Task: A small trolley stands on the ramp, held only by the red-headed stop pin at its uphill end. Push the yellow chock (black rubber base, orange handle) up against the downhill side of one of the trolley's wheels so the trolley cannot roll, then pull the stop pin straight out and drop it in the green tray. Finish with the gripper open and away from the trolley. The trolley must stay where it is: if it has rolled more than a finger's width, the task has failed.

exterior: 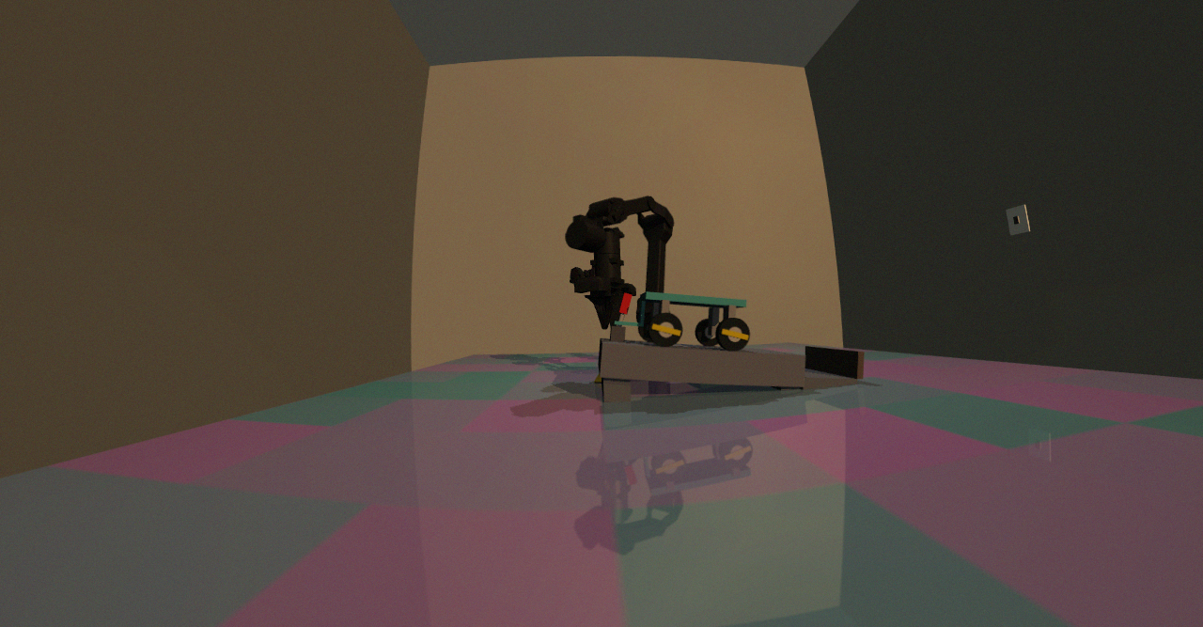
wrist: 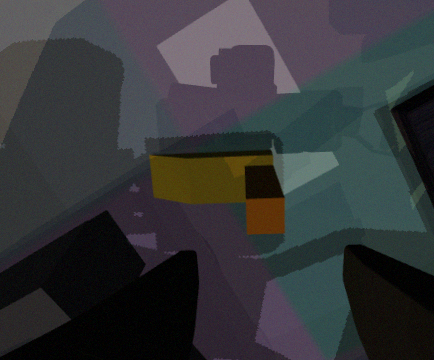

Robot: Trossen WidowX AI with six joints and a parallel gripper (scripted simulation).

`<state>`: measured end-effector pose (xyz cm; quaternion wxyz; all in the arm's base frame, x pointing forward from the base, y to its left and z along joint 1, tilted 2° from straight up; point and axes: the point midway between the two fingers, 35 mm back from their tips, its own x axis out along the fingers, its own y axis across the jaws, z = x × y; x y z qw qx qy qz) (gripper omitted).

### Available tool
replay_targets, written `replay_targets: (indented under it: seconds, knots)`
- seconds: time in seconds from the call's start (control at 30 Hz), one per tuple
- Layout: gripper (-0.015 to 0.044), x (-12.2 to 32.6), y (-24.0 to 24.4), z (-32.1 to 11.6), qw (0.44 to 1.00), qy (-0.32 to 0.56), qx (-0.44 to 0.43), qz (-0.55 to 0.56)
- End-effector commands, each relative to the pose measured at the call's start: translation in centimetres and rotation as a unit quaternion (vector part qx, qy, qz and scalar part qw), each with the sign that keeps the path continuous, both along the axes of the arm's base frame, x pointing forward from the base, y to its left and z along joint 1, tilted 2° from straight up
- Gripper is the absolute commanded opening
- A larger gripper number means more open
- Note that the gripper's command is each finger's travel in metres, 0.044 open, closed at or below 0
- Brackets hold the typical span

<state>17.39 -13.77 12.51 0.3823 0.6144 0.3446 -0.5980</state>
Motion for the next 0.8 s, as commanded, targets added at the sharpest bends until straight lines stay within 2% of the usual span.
replay_targets:
  seconds: [0.0,0.77]
  knots:
    - [0.019,0.1,0.1,-1.4,1.0,0.0,0.003,-0.001]
    - [0.019,0.2,0.1,-4.7,1.0,0.0,0.003,-0.001]
